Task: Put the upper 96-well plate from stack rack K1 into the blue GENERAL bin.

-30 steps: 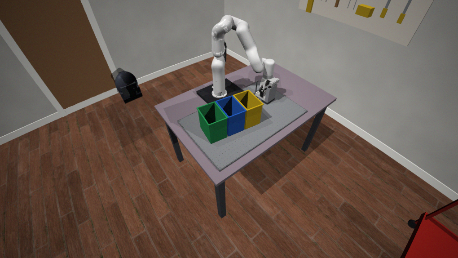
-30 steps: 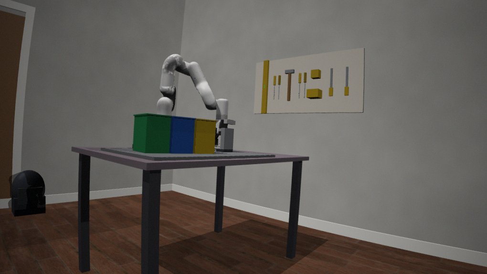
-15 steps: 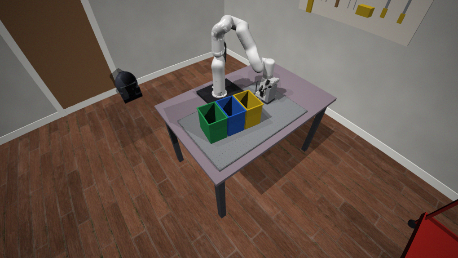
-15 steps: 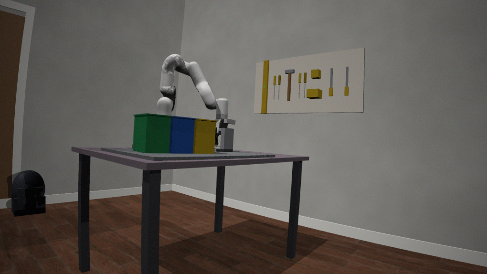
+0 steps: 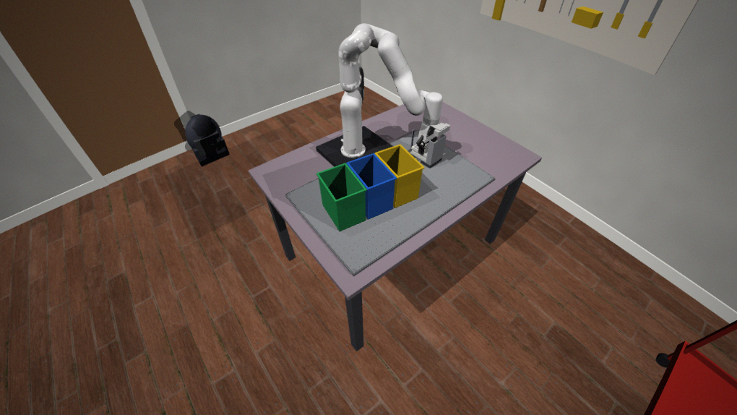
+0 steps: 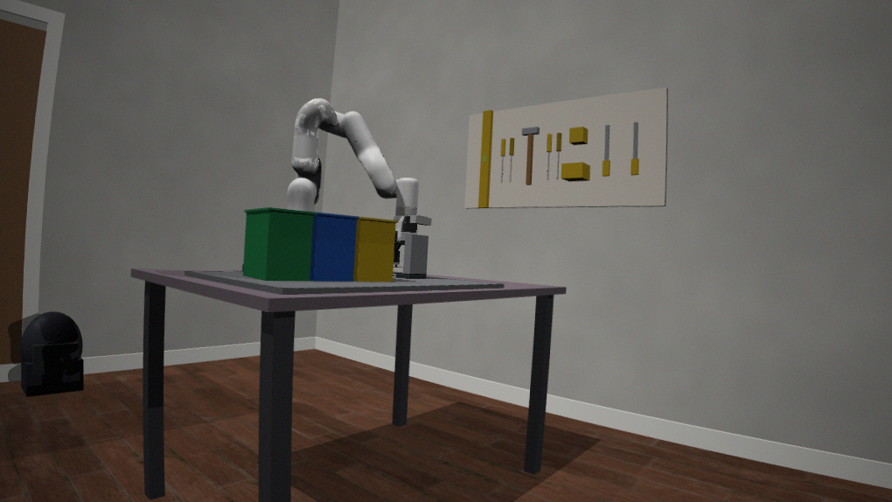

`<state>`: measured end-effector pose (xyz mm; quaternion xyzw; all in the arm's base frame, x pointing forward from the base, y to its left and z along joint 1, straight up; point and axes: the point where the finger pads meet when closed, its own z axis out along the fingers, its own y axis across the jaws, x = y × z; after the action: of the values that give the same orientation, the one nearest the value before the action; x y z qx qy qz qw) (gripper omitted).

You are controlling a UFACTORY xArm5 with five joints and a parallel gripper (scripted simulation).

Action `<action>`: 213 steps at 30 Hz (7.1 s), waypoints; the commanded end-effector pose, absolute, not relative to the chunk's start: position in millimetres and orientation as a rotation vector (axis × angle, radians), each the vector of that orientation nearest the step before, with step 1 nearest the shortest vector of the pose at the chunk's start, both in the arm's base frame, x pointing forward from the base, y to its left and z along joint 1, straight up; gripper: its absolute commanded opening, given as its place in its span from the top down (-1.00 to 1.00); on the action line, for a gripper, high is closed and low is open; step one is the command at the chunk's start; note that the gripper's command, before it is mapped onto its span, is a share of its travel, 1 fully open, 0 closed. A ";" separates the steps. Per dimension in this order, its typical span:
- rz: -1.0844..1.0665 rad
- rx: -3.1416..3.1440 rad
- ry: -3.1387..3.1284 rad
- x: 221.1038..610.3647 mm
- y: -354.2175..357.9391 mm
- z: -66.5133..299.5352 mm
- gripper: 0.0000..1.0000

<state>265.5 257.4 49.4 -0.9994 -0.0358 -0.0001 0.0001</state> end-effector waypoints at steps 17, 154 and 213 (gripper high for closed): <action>-0.005 -3.137 -0.112 266.4 258.3 59.5 1.00; -0.005 -3.137 -0.112 266.4 257.7 244.9 1.00; -0.004 -3.129 0.268 292.4 92.9 237.4 1.00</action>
<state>288.5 110.1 236.7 -0.9963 0.0859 0.0006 -0.0003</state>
